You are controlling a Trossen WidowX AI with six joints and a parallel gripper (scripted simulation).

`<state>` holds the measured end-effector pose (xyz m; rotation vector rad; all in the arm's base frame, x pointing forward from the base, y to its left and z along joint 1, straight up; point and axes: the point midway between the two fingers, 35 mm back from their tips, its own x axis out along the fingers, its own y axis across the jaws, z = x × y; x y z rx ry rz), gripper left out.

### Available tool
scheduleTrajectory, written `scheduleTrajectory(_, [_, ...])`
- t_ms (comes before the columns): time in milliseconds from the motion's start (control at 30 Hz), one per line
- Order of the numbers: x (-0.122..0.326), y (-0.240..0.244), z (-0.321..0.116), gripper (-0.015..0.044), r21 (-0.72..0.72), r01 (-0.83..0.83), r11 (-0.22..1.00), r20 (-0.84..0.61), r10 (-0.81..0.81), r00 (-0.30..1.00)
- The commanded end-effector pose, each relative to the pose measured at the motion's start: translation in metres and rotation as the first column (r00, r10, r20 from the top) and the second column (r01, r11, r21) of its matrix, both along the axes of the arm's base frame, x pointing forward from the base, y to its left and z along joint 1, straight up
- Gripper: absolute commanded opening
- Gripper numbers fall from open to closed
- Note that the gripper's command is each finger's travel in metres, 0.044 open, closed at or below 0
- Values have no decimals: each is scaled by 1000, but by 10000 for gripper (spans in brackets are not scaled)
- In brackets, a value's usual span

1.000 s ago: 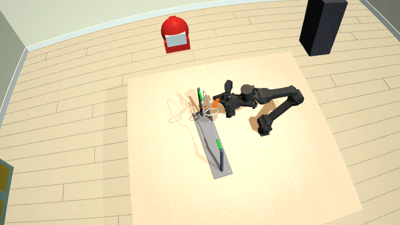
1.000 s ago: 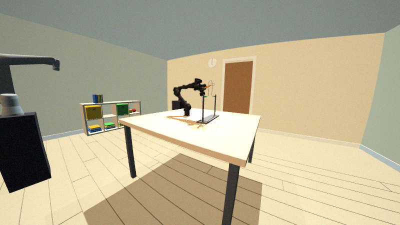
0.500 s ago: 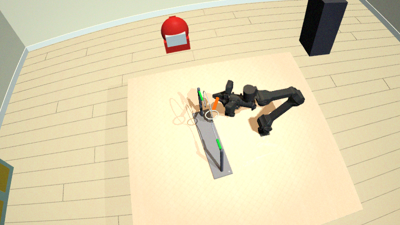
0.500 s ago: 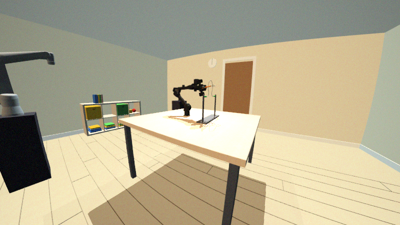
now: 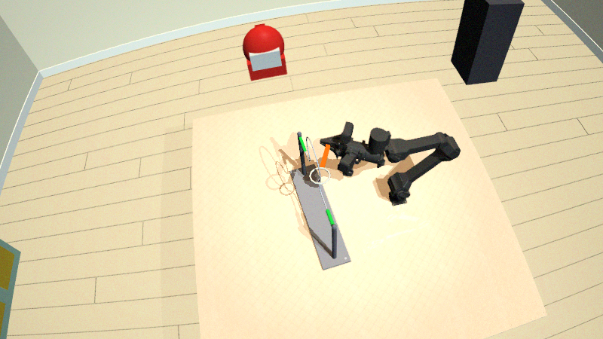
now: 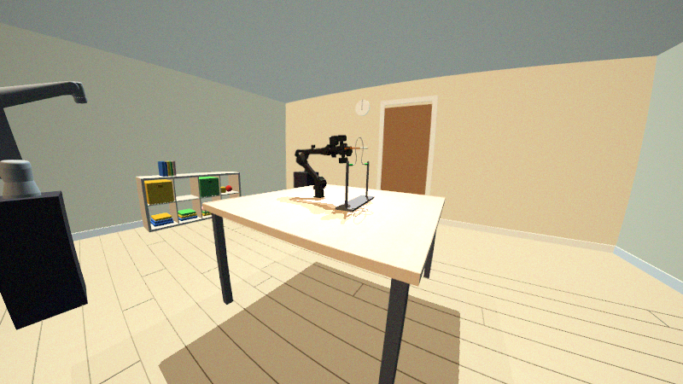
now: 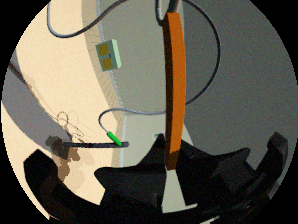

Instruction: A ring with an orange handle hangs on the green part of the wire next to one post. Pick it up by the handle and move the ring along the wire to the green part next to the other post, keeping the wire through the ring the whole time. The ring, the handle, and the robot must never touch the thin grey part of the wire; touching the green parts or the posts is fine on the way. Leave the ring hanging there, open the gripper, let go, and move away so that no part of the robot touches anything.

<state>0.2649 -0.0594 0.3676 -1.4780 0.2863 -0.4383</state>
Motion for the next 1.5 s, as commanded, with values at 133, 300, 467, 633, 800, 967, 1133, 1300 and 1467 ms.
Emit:
scheduleTrajectory(133, [0, 0, 4, -150, -105, -1, 994, 11, 2, 1000])
scheduleTrajectory(300, [0, 0, 8, -150, -173, 1, 985, 18, 2, 1000])
scheduleTrajectory(467, [0, 1, 11, -150, -240, 4, 971, 25, 2, 1000])
scheduleTrajectory(633, [-1, 1, 13, -150, -305, 8, 952, 32, 2, 999])
scheduleTrajectory(800, [-1, 2, 16, -150, -366, 11, 931, 38, 3, 999])
scheduleTrajectory(967, [-1, 2, 18, -150, -420, 15, 908, 44, 4, 999])
scheduleTrajectory(1133, [-1, 2, 19, -150, -452, 18, 892, 47, 4, 999])
scheduleTrajectory(1300, [-1, 1, 17, -150, -488, 21, 873, 51, 5, 999])
scheduleTrajectory(1467, [0, -1, 14, -150, -493, 22, 870, 51, 4, 999])
